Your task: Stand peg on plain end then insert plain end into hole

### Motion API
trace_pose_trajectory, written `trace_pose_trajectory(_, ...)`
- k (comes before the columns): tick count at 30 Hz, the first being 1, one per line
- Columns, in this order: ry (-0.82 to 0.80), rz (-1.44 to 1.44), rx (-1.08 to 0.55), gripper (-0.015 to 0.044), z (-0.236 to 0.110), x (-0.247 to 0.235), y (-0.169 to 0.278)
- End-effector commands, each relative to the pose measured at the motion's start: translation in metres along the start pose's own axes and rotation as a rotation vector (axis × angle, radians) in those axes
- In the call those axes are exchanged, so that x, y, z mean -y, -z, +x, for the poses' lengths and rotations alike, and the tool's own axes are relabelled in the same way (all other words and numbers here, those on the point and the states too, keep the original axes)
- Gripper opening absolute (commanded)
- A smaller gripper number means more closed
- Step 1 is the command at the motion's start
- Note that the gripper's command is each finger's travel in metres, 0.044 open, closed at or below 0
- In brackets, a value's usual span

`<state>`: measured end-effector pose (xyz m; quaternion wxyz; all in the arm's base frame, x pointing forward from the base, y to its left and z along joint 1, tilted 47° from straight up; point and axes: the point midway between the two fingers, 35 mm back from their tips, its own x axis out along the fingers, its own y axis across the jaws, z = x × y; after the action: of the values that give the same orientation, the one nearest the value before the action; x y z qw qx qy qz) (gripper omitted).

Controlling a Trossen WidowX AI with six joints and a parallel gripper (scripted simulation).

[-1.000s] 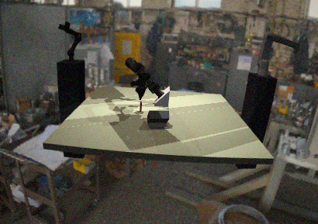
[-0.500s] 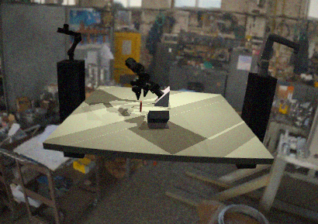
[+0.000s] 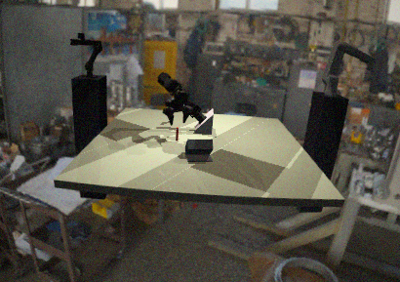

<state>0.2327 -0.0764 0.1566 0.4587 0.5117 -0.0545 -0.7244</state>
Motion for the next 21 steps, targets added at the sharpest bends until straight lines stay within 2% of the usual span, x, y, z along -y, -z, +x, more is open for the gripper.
trace_pose_trajectory(1, -0.003, 0.093, 0.002, 0.044, 0.001, 0.0, 0.0)
trace_pose_trajectory(21, -0.001, 0.11, -0.001, 0.044, 0.022, 0.0, 0.001)
